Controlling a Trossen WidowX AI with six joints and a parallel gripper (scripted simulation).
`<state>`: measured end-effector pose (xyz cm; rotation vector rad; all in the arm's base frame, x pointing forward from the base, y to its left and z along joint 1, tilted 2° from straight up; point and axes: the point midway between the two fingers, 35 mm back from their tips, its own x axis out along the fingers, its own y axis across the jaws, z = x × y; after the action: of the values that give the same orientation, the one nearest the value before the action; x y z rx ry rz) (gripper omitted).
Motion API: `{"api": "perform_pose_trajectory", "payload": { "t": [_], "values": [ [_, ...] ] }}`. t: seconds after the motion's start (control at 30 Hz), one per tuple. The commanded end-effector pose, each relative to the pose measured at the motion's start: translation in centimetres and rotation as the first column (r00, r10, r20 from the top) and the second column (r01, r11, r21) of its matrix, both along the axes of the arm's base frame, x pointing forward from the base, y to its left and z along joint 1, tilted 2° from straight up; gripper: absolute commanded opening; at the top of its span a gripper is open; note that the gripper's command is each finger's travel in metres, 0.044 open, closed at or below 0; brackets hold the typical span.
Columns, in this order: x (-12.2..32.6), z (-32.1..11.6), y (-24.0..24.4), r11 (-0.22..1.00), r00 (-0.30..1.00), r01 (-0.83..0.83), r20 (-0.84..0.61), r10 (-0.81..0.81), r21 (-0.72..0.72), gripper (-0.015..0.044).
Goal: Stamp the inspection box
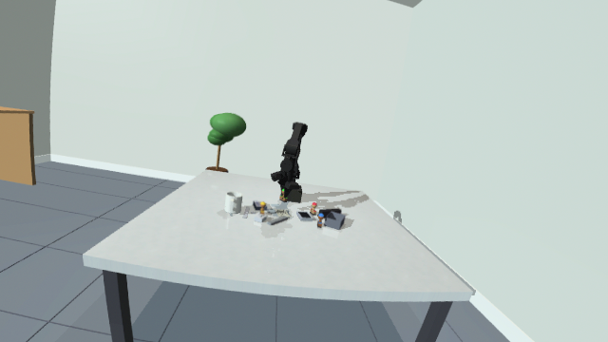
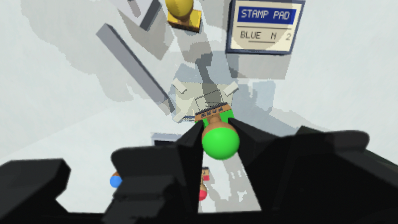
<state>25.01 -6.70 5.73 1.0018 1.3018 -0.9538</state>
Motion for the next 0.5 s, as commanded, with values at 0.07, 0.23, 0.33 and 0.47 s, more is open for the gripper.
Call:
{"api": "perform_pose_trajectory", "payload": {
  "t": [0.07, 0.23, 0.33, 0.47],
  "values": [
    [0.09, -0.37, 0.03, 1.000, 1.000, 0.006, 0.002, -0.006, 0.003, 0.0000],
    [0.14, -0.71, 0.02, 1.000, 1.000, 0.007, 0.002, -0.007, 0.003, 0.0000],
    [0.16, -0.91, 0.02, 1.000, 1.000, 0.007, 0.002, -0.007, 0.003, 0.0000],
    [0.19, -1.17, 0.02, 1.000, 1.000, 0.007, 0.003, -0.007, 0.003, 0.0000]
  ]
}}
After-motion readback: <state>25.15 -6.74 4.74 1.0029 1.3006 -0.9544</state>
